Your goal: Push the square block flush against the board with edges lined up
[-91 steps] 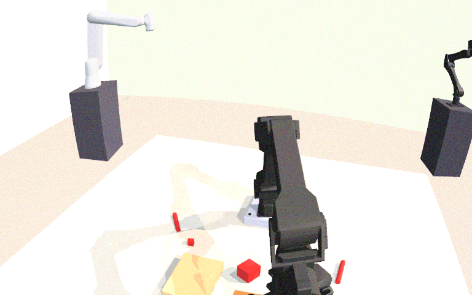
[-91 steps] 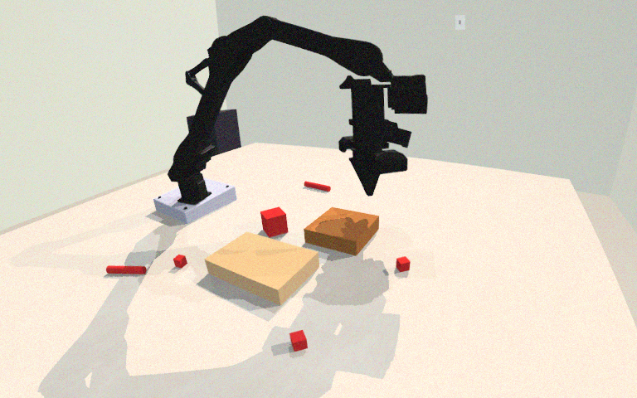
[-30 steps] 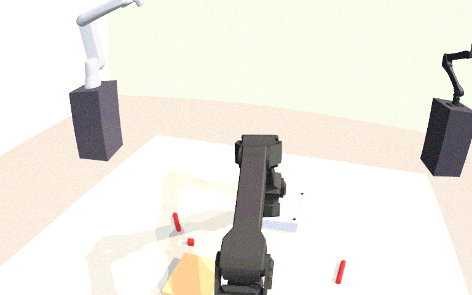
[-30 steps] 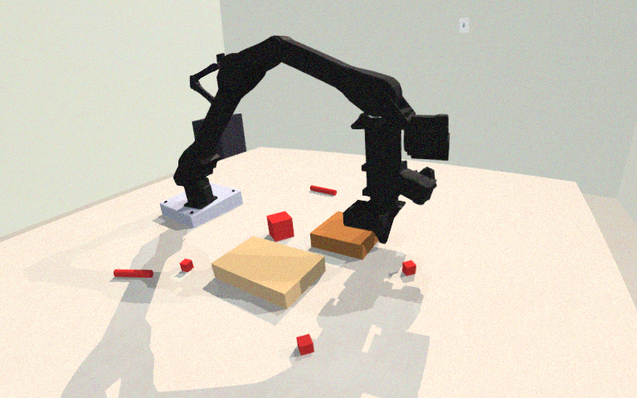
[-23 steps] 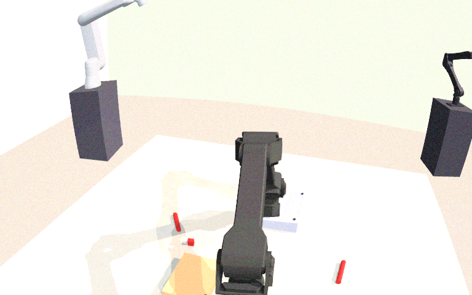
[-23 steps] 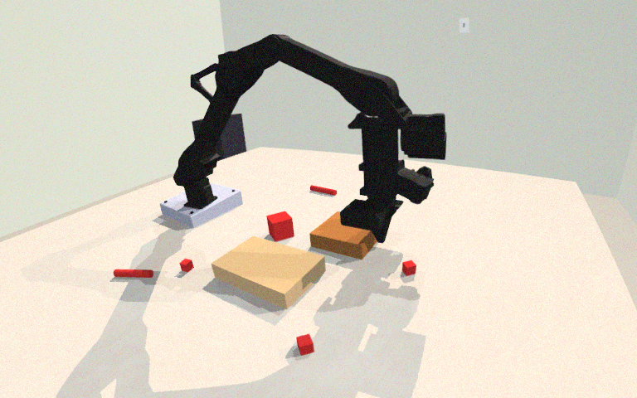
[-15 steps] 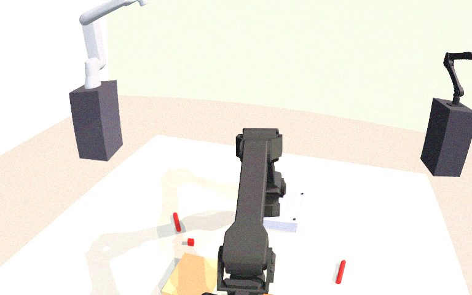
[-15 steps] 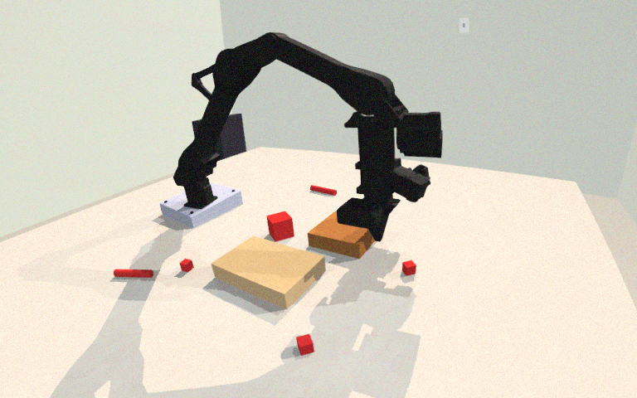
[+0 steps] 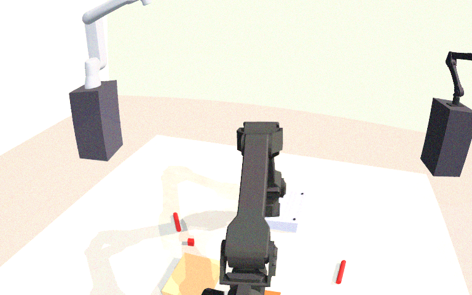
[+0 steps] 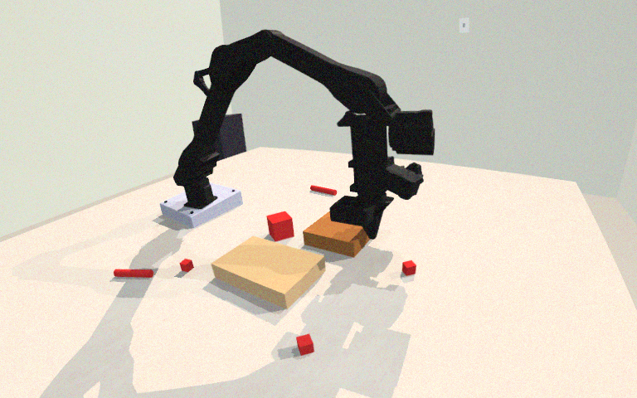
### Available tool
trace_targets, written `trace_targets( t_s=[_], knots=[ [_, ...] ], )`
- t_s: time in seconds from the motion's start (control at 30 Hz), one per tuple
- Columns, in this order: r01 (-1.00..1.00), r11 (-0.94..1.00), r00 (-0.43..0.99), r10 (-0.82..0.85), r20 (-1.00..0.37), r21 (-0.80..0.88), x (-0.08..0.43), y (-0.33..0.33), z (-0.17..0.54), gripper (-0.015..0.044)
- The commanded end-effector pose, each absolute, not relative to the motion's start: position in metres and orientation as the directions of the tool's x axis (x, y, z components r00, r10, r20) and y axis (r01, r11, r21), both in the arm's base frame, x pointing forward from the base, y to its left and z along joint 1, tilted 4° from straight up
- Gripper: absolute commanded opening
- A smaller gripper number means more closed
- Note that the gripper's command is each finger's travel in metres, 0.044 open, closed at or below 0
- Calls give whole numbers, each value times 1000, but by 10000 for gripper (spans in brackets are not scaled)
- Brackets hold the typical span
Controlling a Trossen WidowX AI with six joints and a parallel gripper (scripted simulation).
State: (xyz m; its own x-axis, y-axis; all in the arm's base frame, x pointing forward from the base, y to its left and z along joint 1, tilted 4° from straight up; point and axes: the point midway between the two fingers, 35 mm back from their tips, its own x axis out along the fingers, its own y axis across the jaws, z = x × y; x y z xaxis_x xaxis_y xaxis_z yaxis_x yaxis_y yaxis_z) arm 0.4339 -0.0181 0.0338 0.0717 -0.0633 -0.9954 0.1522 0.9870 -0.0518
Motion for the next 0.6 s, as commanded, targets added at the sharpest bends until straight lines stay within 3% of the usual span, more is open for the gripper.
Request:
trace_targets(
  t_s=[0.0,0.57],
  knots=[
    [154,986,50,-66,-997,-58,425,-18,28,0],
    [154,986,49,-66,-997,-58,409,-16,26,0]
  ],
)
